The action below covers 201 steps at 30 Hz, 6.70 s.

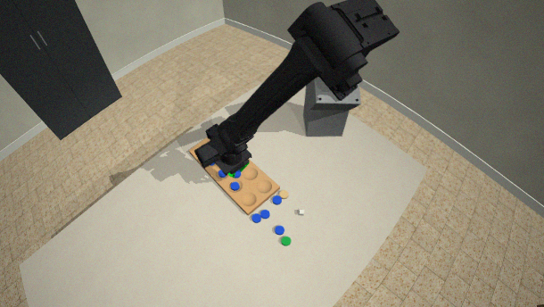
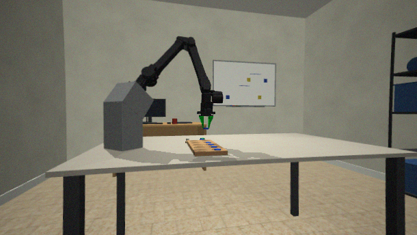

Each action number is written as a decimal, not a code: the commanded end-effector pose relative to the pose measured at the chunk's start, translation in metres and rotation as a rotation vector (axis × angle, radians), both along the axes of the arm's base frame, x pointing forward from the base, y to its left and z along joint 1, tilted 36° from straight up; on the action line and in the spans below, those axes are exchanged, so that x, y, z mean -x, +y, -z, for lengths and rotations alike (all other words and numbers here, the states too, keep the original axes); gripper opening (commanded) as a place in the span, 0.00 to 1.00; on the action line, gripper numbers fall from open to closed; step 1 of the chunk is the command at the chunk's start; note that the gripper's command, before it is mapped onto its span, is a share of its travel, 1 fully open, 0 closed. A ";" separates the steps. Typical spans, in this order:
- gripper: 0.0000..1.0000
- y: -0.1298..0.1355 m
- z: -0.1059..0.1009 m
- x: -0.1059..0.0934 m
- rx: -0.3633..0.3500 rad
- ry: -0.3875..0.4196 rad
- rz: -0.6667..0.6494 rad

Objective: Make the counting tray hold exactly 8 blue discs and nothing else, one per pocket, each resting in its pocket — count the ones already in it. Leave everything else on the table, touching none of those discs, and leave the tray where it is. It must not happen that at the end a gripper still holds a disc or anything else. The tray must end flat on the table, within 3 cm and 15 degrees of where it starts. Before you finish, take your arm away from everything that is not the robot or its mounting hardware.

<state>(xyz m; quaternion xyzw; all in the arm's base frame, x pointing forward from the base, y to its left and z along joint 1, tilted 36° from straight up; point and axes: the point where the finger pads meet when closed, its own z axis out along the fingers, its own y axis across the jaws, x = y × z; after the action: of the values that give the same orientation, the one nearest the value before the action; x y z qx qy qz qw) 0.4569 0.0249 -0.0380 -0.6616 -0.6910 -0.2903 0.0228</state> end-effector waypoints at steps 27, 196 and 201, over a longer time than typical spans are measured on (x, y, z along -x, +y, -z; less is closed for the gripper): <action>0.00 -0.195 0.151 -0.005 -0.010 -0.061 -0.062; 0.46 -0.203 0.124 0.022 -0.029 -0.033 -0.080; 0.46 -0.201 0.126 0.023 -0.031 -0.029 -0.083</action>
<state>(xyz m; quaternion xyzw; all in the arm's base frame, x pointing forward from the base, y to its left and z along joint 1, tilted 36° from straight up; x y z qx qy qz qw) 0.4369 -0.1904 -0.1526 -0.6344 -0.7069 -0.3122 0.0208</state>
